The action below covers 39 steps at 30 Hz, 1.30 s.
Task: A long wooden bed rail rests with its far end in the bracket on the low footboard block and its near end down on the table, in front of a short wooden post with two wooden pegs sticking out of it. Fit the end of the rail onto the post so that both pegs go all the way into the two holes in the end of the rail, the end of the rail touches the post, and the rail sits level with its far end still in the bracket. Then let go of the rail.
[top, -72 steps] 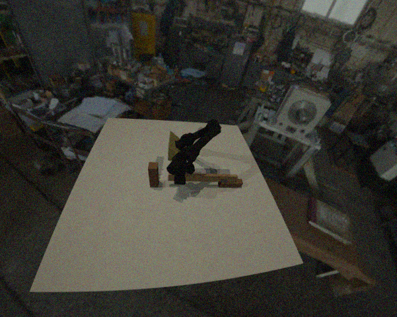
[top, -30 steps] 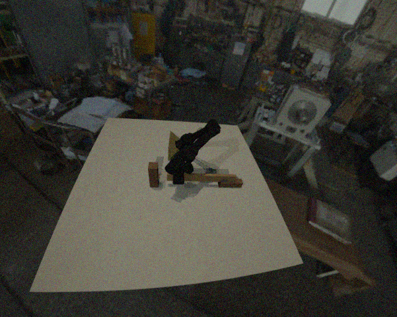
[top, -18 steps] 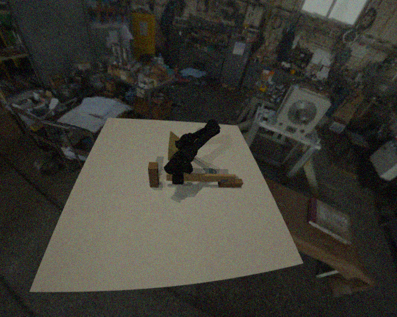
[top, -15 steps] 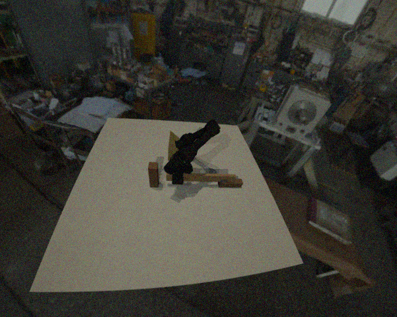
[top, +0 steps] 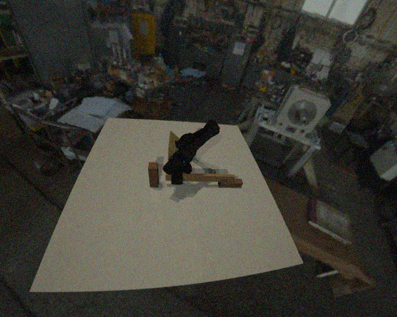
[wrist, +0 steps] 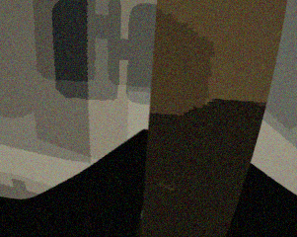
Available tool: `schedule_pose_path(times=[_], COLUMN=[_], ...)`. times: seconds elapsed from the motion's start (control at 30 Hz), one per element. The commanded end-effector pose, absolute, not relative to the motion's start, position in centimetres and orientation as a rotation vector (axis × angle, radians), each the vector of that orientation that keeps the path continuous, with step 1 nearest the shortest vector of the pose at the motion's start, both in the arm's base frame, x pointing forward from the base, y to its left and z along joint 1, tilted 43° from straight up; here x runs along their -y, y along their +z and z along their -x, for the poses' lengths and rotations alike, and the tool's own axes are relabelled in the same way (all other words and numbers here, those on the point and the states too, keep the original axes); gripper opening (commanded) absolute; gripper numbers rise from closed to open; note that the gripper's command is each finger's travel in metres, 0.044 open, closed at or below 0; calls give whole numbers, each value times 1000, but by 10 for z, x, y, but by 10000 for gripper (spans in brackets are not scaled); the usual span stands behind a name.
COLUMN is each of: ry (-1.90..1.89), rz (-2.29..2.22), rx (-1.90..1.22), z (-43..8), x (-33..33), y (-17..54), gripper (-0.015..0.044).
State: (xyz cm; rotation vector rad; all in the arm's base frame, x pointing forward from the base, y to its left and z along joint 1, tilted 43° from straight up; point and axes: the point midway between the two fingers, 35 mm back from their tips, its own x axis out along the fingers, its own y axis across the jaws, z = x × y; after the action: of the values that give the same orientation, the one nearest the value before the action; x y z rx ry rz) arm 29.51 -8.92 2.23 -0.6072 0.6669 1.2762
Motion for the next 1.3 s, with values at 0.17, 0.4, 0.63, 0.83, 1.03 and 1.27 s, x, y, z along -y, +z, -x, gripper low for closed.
schedule_pose_path(times=[0.17,0.4,0.63,0.83,1.03,1.27], ry=[1268,1268,1268,1268,1268,1267], rz=[613,613,613,613,614,614], rx=[-665,-666,-666,-666,-666,-666], z=[-296,-295,-295,-295,-295,-294], x=[94,96,98,99,100,102], y=[21,20,19,18,16,14], gripper=[0,0,0,0,0,0])
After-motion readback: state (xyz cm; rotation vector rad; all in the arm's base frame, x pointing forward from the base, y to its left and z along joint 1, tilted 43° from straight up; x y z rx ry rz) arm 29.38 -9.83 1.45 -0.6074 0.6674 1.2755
